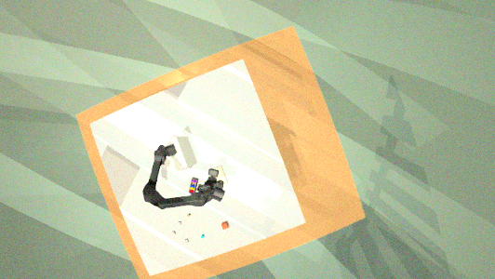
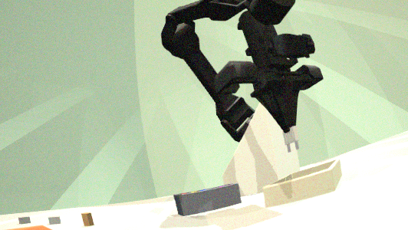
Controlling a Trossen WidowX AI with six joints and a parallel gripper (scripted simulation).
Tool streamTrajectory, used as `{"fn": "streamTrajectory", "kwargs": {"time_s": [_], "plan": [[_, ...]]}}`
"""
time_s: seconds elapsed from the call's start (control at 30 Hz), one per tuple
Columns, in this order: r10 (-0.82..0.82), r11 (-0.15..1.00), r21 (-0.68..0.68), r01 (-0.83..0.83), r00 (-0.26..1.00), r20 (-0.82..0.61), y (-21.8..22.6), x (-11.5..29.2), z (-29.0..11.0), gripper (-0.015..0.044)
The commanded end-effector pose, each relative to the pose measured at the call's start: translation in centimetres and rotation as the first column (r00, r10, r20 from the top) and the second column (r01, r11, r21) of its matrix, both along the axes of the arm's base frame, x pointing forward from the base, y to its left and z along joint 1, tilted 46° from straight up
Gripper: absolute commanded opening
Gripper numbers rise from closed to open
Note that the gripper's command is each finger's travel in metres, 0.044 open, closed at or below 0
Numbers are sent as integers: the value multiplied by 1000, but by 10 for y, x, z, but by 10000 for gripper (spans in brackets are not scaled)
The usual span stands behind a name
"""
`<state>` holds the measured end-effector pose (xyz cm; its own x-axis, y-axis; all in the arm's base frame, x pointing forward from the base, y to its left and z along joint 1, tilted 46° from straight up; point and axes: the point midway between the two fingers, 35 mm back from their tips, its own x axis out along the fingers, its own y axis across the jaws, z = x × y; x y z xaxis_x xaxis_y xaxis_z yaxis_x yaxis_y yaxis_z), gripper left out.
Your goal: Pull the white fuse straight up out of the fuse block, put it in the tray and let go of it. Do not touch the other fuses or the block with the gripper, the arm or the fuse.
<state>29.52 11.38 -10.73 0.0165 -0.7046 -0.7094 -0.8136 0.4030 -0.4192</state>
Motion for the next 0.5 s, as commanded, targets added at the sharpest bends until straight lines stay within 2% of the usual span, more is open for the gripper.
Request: {"fn": "streamTrajectory", "kwargs": {"time_s": [0.0,0.47], "plan": [[-7,1000,-1,7,1000,-3,10,-3,-13,0],[-7,1000,-1,7,1000,-3,-1,-3,-24,0]]}}
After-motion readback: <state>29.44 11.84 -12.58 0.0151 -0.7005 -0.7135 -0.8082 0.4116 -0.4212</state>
